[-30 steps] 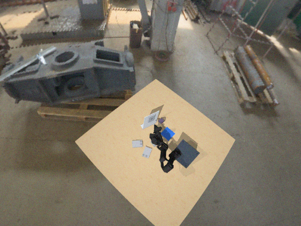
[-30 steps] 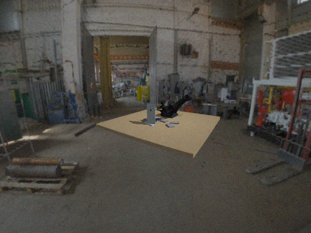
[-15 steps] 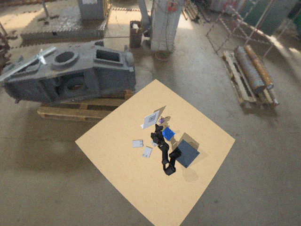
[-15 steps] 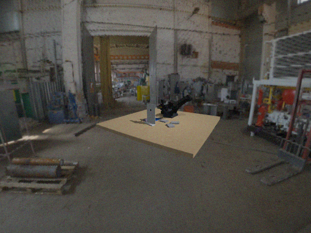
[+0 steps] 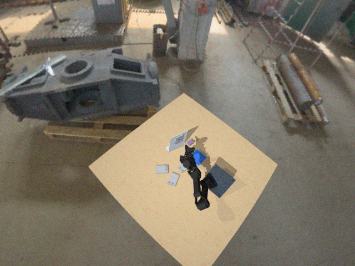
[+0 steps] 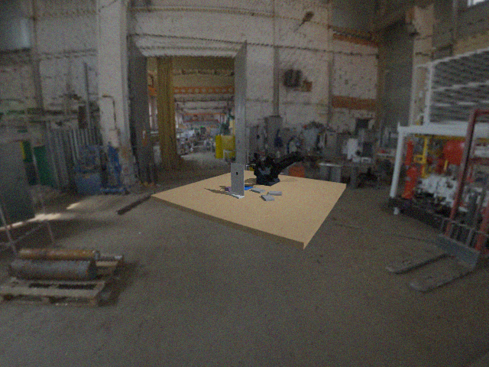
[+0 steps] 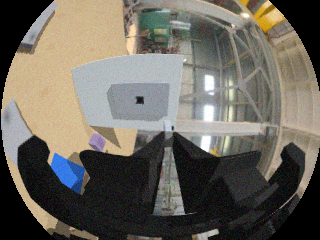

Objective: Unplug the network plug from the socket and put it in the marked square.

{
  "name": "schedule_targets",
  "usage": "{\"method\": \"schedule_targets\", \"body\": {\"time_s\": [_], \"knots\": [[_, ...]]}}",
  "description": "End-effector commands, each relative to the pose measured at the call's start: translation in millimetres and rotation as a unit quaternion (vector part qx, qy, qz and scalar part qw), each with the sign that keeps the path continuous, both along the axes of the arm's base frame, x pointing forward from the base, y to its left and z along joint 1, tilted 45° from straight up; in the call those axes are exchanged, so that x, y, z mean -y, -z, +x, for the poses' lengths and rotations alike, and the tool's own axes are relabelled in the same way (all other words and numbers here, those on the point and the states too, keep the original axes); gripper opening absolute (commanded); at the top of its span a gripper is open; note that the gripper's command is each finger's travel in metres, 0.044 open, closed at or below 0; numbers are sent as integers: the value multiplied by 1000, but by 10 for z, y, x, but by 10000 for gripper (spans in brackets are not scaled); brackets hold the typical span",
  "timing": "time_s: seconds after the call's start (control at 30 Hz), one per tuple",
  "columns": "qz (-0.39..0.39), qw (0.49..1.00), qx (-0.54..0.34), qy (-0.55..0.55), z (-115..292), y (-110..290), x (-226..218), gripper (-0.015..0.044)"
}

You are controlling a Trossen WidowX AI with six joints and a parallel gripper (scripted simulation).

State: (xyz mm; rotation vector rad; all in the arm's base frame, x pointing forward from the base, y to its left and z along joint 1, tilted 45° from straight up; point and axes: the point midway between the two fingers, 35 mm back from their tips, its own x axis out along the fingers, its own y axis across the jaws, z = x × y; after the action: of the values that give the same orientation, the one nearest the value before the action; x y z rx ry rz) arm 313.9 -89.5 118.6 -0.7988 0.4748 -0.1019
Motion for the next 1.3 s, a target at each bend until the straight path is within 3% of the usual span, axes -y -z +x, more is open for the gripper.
{"method": "schedule_targets", "body": {"time_s": [0.0, 0.67, 1.27], "knots": [[-4, 1000, -25, -9, -12, 75, 42, 0], [12, 971, -213, -108, -238, 892, 199, 0], [92, 927, -298, -210, -590, 1408, 182, 0]]}}
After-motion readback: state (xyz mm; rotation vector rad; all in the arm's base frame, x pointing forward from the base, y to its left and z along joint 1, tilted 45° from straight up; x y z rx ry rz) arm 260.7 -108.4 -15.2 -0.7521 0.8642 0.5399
